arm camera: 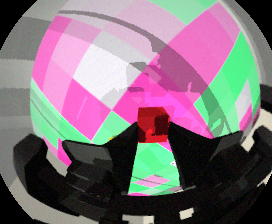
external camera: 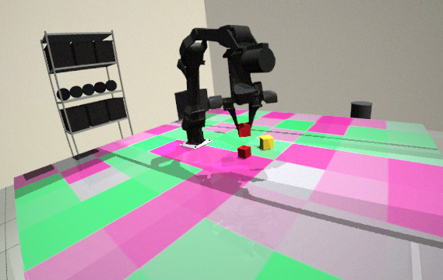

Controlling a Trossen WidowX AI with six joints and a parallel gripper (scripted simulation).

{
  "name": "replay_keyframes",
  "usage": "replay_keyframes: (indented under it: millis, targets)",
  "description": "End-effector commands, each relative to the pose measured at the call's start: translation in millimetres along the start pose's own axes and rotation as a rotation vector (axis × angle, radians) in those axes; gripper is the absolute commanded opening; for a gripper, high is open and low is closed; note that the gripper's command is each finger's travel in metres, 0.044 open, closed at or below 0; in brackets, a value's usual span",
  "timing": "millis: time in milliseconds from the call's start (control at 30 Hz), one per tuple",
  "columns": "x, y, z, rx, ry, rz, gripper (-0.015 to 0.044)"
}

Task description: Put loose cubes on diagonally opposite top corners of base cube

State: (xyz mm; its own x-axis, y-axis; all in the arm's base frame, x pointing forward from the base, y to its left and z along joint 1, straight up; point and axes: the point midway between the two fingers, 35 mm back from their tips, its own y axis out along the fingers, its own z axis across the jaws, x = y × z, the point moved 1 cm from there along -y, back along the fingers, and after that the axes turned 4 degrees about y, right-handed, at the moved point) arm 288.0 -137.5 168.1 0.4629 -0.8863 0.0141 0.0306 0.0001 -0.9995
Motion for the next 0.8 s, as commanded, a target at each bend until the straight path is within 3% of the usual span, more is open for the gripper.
replay_keyframes:
  millis: [0,767]
  targets:
    - [-7,4,8,-0.002,-0.062,0.005,0.0105]
    - [-51,16,57,0.001,-0.430,0.003,0.0105]
